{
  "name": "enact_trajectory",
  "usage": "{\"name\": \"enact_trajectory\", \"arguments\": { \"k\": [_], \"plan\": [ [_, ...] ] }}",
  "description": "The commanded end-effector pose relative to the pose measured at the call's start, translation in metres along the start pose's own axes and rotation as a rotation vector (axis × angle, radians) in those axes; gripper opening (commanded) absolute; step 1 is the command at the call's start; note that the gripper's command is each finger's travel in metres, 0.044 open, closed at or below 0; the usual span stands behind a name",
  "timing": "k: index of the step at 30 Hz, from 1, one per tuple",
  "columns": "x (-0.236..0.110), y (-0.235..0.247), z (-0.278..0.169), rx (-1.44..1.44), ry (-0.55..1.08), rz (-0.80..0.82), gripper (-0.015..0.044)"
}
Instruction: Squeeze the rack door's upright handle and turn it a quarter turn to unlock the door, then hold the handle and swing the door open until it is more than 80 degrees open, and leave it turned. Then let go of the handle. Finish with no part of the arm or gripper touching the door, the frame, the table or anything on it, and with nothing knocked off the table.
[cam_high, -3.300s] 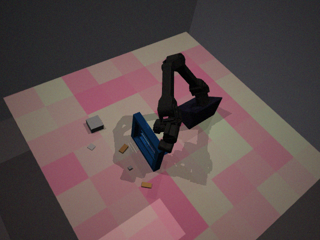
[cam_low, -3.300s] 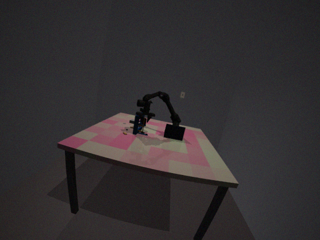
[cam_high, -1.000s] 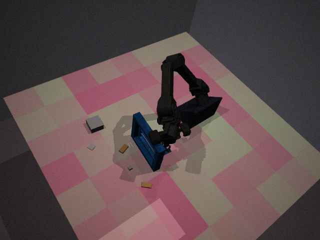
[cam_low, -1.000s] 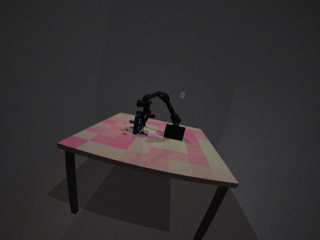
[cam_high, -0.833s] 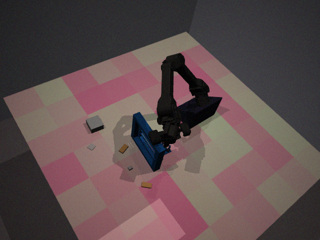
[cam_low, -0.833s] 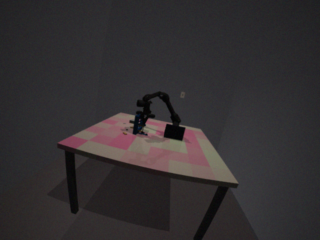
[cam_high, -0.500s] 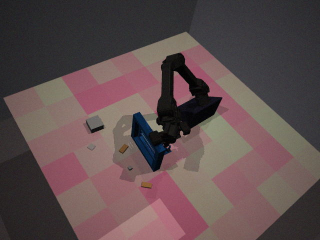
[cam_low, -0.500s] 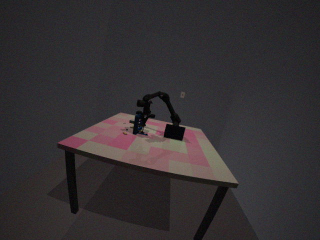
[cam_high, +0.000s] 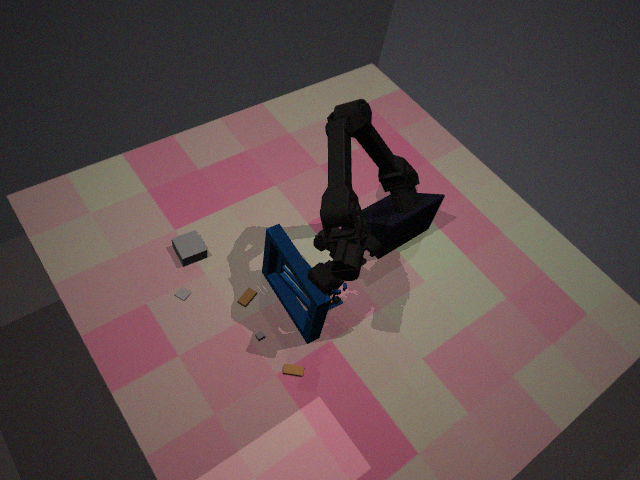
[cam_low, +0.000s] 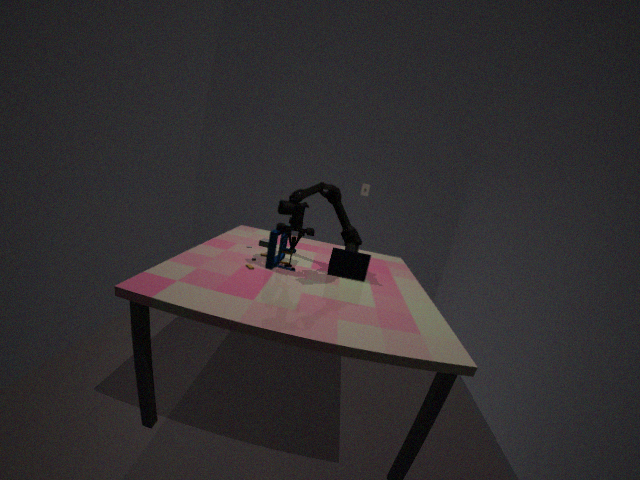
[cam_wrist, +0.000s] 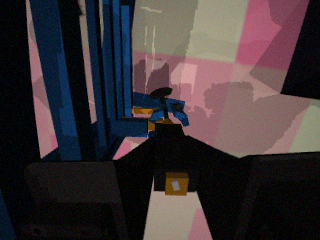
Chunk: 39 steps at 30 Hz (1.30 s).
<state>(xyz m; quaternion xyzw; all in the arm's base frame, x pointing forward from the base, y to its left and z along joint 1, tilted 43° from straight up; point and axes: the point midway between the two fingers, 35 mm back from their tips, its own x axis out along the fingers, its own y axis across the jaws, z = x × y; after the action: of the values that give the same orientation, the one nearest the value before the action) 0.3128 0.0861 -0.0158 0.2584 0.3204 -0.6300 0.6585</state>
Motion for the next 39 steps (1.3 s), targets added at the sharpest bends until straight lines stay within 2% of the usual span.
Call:
{"name": "enact_trajectory", "arguments": {
  "k": [1,39],
  "plan": [
    [0.000,-0.009,0.003,-0.120,-0.003,0.004,0.0011],
    [0.001,-0.084,0.050,-0.734,-0.005,-0.003,0.0011]
  ]
}}
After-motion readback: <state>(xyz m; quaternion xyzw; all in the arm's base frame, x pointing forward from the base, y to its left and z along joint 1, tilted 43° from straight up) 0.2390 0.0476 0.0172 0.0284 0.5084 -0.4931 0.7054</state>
